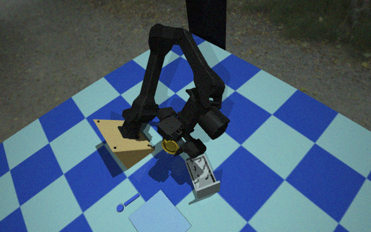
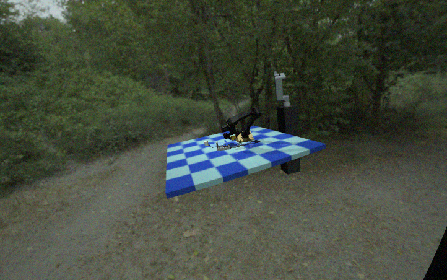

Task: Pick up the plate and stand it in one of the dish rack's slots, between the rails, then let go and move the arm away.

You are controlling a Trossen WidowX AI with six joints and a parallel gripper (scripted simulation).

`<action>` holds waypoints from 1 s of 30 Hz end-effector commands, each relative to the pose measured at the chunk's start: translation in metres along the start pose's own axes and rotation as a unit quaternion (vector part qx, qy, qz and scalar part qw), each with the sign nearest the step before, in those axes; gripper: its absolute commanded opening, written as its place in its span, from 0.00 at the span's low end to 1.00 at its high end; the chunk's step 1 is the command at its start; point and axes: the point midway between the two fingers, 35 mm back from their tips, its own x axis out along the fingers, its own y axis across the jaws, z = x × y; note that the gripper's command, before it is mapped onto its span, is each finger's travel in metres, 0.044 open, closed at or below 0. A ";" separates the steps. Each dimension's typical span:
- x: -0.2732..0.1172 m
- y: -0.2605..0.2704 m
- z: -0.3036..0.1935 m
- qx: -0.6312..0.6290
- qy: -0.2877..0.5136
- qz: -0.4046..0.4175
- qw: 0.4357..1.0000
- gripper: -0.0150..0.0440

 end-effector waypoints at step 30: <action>0.018 0.017 0.008 -0.164 -0.294 0.162 0.927 0.25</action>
